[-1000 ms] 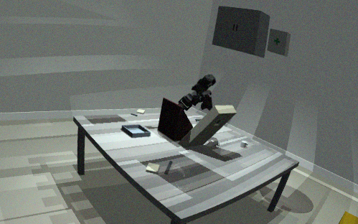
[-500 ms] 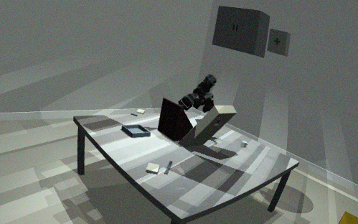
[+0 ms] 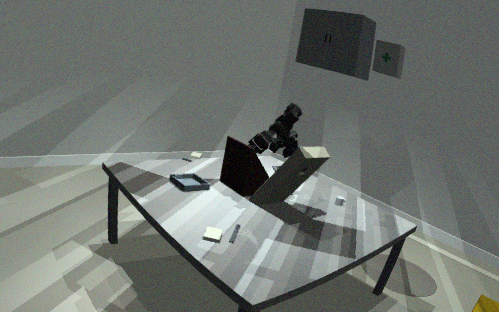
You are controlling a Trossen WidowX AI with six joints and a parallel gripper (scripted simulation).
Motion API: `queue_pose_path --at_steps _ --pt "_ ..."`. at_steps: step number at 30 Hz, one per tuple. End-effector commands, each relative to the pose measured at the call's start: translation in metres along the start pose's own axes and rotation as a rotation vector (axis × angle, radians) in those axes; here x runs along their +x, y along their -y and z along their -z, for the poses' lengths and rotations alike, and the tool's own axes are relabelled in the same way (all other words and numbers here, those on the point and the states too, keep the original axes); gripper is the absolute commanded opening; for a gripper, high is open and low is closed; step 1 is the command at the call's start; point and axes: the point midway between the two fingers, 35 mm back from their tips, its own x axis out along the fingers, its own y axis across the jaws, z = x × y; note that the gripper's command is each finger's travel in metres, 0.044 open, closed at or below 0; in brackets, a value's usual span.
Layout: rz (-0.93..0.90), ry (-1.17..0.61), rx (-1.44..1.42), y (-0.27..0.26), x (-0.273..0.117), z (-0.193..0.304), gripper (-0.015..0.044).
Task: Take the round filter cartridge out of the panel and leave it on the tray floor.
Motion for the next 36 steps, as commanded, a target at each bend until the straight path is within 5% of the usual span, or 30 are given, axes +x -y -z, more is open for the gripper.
queue_pose_path --at_steps 1,36 --pt "-0.005 0.002 0.002 -0.001 0.0 0.0 0.0116" --pt "-0.006 0.001 0.002 -0.001 0.015 0.0 0.0116"
